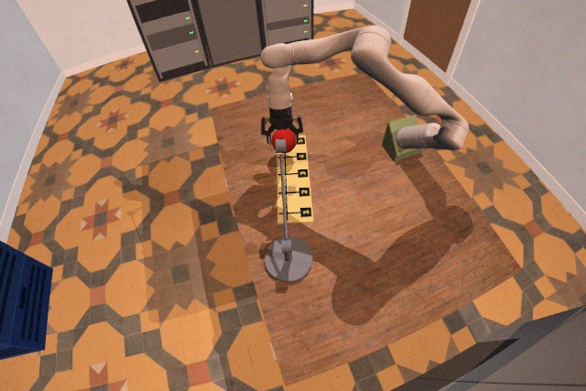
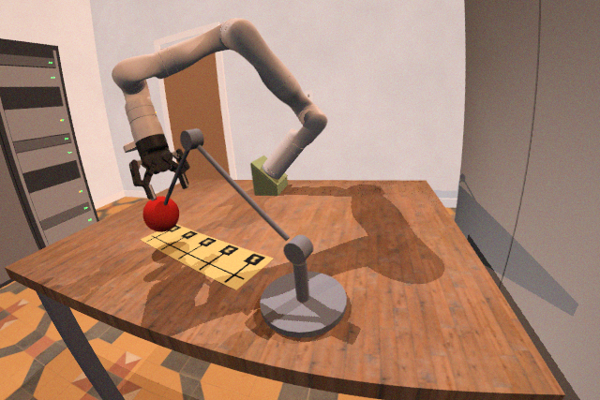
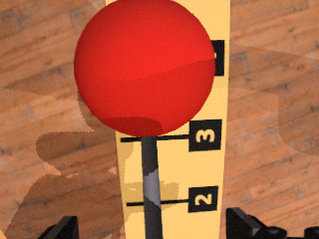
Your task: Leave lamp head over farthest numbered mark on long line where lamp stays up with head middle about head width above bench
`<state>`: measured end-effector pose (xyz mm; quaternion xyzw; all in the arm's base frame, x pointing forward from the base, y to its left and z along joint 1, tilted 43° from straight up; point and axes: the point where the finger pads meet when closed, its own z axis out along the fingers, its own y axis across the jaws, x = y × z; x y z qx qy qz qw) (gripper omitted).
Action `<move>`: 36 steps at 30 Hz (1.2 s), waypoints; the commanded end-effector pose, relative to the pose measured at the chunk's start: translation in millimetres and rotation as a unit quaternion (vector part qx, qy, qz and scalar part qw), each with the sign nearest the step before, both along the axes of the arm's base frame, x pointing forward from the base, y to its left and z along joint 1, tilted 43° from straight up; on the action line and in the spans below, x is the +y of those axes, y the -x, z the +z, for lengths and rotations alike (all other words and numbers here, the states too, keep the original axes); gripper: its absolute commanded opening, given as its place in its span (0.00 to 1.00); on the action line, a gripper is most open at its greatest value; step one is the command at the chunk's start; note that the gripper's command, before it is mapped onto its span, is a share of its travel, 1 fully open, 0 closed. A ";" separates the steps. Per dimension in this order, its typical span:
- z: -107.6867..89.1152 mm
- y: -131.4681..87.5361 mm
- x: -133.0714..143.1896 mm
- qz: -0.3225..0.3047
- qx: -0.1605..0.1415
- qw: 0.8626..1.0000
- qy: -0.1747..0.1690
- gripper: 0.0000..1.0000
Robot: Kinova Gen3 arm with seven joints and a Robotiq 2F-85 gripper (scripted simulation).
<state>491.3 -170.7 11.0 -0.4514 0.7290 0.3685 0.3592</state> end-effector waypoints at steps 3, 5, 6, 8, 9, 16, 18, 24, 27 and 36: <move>0.7 -0.2 -1.0 -0.001 -0.001 1.000 0.001 1.00; 0.7 -0.2 -1.0 -0.001 -0.001 1.000 0.001 1.00; 0.7 -0.2 -1.0 -0.001 -0.001 1.000 0.001 1.00; 2.7 0.6 -4.8 -0.001 -0.001 1.000 0.001 1.00; 4.8 1.5 -8.5 -0.001 -0.001 1.000 0.001 1.00; 18.9 7.4 -34.7 -0.001 -0.001 1.000 0.001 1.00; 22.9 9.1 -42.2 -0.001 -0.001 1.000 0.001 1.00; 31.0 12.5 -57.1 -0.001 -0.001 1.000 0.001 1.00; 37.0 15.0 -67.4 0.000 0.000 1.000 0.001 1.00; 55.1 22.6 -98.4 0.002 0.001 1.000 0.000 1.00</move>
